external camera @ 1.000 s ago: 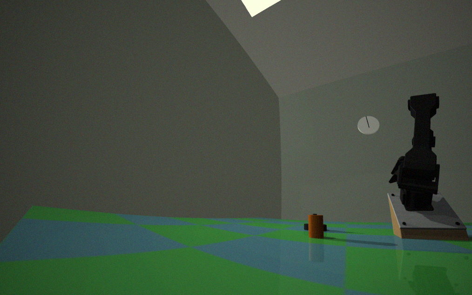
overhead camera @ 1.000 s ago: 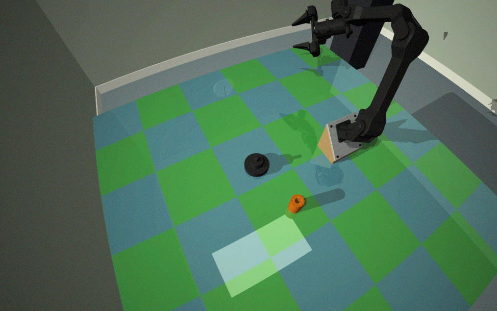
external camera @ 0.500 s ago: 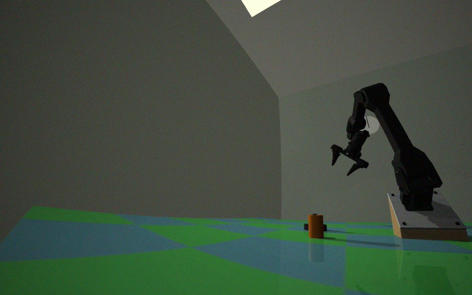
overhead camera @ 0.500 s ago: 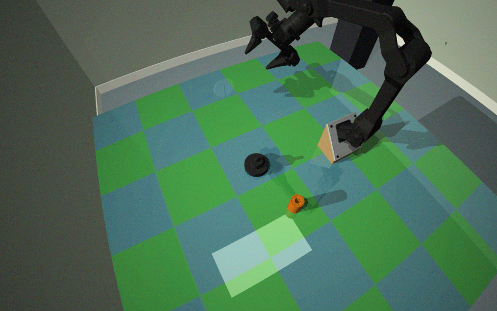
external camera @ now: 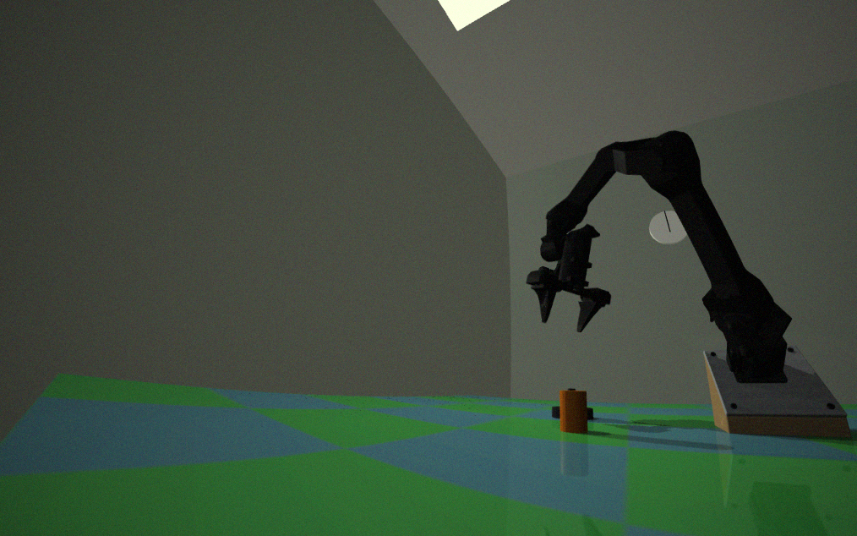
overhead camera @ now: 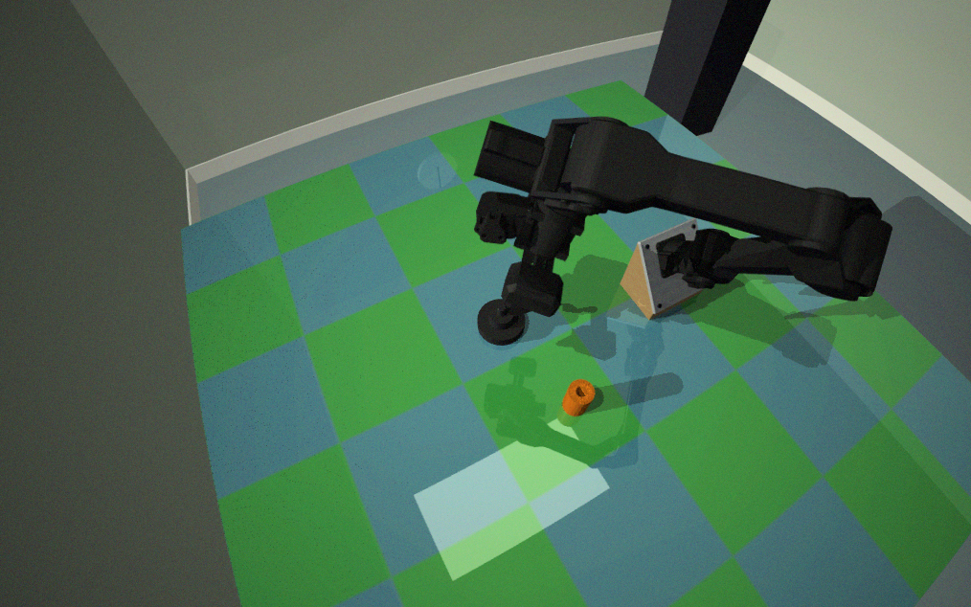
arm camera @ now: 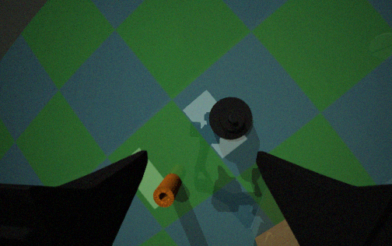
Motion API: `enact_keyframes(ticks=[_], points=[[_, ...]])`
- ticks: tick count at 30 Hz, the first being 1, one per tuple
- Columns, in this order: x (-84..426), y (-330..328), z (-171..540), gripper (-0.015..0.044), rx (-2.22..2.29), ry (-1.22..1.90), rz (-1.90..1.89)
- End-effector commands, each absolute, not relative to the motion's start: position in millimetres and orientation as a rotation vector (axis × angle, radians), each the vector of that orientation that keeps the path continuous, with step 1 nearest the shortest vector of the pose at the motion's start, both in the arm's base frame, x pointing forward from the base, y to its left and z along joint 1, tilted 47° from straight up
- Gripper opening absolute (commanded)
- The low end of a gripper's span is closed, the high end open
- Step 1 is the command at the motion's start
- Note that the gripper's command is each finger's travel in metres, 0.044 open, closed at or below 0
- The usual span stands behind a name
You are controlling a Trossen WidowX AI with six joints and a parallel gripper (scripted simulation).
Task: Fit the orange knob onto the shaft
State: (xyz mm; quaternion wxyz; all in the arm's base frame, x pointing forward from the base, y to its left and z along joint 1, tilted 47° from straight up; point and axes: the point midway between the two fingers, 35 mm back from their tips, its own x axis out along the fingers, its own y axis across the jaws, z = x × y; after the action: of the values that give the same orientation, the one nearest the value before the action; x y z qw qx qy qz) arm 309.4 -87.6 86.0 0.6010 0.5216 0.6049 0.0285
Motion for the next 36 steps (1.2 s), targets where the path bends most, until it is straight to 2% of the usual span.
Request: enact_keyframes(ticks=[1, 7, 36], points=[[301, -31, 113, 0.044, 0.981, 1.45, 0.289], [271, 46, 144, 0.044, 0.634, 1.48, 0.64], [273, 96, 96, 0.044, 0.622, 1.478, 0.651]])
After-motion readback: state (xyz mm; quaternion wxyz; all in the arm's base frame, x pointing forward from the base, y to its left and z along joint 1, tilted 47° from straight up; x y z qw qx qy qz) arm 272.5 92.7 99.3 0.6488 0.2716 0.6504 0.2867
